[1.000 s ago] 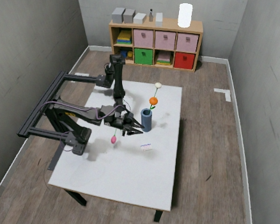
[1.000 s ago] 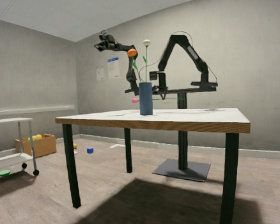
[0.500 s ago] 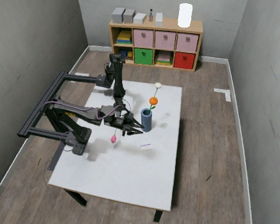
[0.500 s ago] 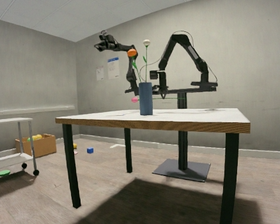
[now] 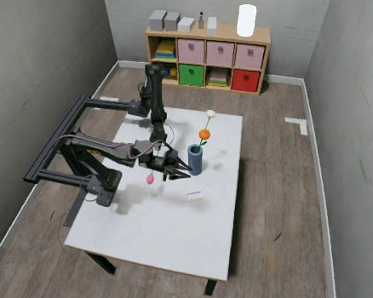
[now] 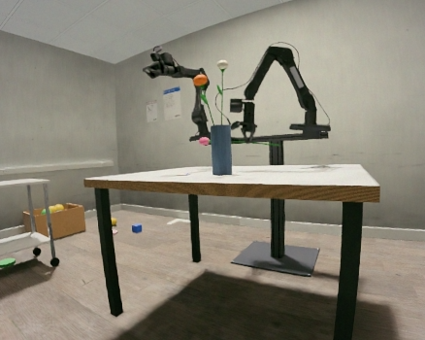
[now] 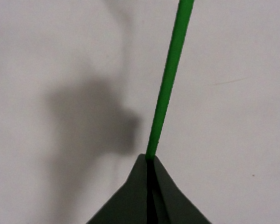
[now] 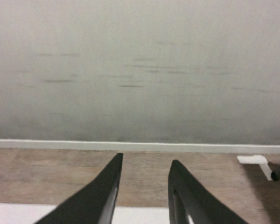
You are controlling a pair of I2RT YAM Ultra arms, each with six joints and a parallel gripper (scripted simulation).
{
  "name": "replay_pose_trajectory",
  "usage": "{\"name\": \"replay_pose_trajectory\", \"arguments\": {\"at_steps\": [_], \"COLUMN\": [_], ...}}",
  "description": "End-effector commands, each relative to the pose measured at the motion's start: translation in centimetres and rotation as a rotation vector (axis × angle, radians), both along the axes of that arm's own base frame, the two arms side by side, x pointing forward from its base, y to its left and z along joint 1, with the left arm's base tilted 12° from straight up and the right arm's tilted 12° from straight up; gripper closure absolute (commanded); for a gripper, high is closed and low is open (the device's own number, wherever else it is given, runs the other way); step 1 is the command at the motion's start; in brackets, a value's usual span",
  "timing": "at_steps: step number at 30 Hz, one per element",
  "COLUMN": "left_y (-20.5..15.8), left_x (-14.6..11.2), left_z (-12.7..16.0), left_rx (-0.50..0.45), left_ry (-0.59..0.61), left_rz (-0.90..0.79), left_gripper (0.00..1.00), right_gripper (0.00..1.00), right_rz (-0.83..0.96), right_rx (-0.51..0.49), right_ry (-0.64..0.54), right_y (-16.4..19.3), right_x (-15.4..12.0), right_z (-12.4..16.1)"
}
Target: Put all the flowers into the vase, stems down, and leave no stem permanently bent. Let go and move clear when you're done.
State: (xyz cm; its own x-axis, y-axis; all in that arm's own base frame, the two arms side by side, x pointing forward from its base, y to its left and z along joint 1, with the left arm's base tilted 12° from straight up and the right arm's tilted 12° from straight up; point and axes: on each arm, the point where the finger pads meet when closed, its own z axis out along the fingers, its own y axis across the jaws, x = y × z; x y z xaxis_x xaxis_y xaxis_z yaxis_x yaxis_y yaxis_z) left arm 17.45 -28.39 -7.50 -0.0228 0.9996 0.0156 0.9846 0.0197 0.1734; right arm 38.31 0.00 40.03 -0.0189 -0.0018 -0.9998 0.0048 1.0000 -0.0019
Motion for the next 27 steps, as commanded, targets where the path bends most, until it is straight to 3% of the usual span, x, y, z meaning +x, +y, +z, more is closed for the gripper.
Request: {"name": "replay_pose_trajectory", "arguments": {"at_steps": [1,18,27], "left_y": [-1.0,-1.3,-2.0], "left_x": [-0.1,-1.7,-2.6], "left_z": [1.3,8.5,13.8], "left_rx": [-0.060,-0.266,-0.450], "left_ry": [0.002,0.008,0.000], "left_rz": [-0.018,-0.055,-0.084], "left_gripper": [1.00,1.00,1.00], "right_gripper": [0.70,0.70,0.70], "right_rz": [0.005,0.005,0.005], "right_rx": [0.006,0.006,0.006], "right_ry": [-0.020,-0.020,-0.020], "right_y": [-0.1,-0.1,-0.1], "right_x": [0.0,0.0,0.0], "right_z": [0.7,0.7,0.7]}}
